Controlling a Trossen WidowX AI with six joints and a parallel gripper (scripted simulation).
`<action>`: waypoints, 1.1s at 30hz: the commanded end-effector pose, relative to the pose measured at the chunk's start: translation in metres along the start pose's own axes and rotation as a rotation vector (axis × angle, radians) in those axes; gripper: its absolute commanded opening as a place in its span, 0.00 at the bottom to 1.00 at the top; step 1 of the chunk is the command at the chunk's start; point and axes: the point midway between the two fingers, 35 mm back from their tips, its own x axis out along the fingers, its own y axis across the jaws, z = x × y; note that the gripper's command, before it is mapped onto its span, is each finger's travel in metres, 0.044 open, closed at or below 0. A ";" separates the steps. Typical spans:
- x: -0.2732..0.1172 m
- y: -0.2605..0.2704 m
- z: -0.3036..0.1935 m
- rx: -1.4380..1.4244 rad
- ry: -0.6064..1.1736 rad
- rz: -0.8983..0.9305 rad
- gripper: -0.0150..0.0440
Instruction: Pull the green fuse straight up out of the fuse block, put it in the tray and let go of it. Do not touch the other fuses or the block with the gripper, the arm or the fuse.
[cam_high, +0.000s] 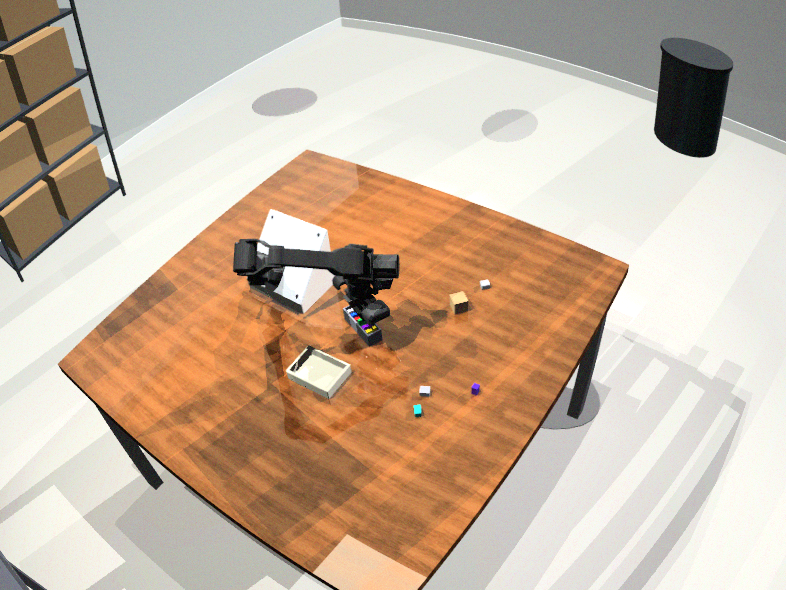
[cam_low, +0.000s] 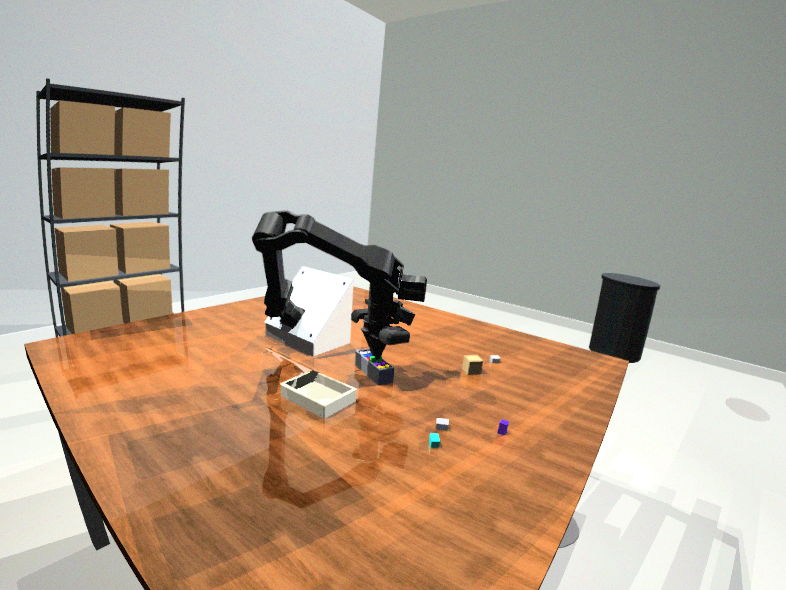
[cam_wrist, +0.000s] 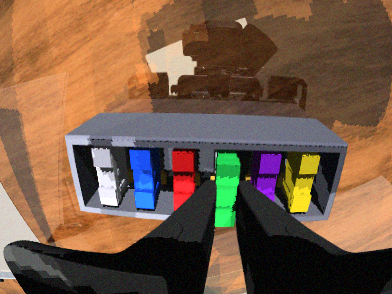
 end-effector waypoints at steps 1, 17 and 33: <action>-0.003 -0.001 0.000 0.006 -0.003 0.000 0.25; -0.011 -0.001 0.000 0.005 -0.002 0.000 0.25; -0.019 -0.001 0.000 0.004 -0.001 0.000 0.25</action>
